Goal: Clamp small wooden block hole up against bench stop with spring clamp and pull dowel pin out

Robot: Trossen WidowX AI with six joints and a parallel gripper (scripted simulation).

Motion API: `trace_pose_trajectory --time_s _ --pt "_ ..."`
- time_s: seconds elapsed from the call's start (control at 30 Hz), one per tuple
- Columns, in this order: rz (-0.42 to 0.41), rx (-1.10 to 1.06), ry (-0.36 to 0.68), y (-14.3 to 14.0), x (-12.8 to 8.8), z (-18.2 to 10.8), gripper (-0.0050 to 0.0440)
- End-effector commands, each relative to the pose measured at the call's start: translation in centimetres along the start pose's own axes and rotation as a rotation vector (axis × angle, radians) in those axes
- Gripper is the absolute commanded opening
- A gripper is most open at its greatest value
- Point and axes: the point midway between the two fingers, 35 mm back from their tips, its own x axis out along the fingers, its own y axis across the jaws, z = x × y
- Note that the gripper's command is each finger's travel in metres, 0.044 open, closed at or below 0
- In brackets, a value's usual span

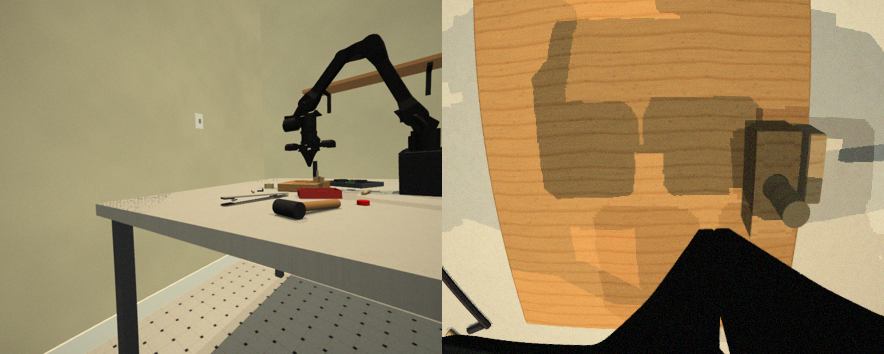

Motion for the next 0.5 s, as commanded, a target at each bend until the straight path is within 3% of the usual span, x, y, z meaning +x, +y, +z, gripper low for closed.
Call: trace_pose_trajectory --time_s 0.0,0.47 --pt "0.001 0.001 0.001 0.2 0.5 0.0 0.0" --pt "0.001 0.001 0.001 0.3 2.4 0.0 0.0"
